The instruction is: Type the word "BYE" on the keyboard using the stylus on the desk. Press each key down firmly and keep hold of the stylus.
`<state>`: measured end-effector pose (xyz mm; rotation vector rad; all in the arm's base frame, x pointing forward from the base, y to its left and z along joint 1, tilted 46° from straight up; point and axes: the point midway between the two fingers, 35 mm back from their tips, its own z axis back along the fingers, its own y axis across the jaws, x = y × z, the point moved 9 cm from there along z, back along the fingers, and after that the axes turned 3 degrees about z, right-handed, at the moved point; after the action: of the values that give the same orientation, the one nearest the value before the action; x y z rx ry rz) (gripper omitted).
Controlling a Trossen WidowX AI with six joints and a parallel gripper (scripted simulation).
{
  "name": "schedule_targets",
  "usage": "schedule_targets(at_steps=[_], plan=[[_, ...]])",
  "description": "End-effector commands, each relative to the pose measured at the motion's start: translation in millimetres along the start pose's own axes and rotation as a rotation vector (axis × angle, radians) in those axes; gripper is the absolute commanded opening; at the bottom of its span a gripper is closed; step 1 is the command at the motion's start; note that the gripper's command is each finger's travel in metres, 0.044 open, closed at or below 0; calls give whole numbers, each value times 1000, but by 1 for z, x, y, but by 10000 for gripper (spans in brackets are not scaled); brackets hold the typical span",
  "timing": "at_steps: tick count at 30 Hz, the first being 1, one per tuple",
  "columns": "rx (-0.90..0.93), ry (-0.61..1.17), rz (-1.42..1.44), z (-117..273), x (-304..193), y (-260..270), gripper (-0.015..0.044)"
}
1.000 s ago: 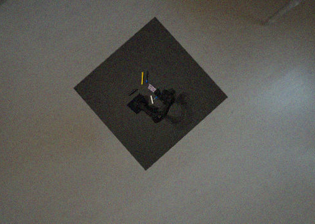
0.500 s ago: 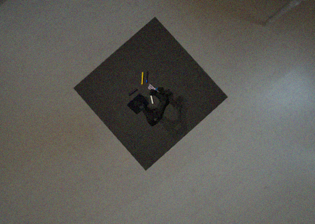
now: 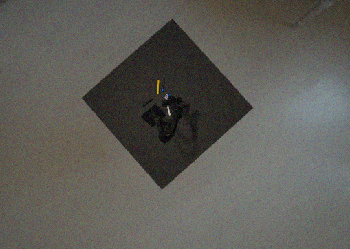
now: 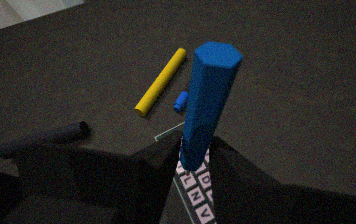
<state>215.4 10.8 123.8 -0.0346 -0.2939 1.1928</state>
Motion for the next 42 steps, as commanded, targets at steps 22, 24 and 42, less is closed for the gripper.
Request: schedule_targets(at_steps=[22,24,42], plan=[[-48,-114,225,-24,-24,8,0],[-48,-114,225,-25,-24,8,0],[-48,-114,225,-26,-24,9,81]])
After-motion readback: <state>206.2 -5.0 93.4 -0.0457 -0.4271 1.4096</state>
